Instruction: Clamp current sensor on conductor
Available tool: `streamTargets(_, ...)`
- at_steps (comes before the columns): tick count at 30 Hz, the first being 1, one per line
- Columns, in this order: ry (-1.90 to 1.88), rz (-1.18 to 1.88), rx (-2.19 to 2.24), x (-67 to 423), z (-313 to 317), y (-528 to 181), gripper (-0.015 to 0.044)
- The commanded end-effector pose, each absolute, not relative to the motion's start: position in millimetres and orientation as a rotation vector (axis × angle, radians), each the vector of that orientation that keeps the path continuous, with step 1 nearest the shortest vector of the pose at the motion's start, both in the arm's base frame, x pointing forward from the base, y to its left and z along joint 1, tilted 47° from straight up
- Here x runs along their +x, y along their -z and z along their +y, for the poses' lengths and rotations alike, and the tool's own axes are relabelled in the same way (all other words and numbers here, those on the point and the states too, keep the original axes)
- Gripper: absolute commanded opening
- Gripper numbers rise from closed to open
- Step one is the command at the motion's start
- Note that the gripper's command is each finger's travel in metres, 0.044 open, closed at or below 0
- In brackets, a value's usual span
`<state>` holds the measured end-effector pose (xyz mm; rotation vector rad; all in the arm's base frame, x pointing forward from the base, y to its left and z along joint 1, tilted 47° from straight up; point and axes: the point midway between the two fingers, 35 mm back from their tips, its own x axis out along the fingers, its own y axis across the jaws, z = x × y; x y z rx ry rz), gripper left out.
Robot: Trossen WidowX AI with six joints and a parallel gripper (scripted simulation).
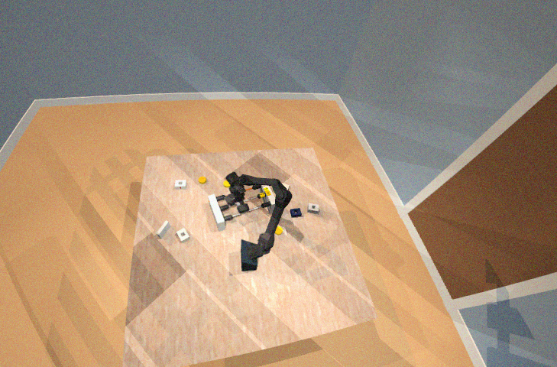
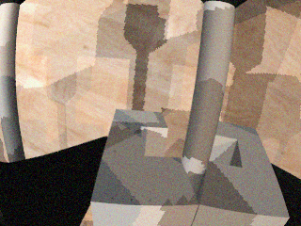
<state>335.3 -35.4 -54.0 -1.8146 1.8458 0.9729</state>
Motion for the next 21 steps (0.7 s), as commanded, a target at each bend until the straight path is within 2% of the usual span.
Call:
streamTargets(1,-0.973,1.839,-1.822,335.6,-29.7,49.4,0.0000)
streamTargets(21,-0.972,1.832,-1.829,336.2,-24.4,44.3,0.0000)
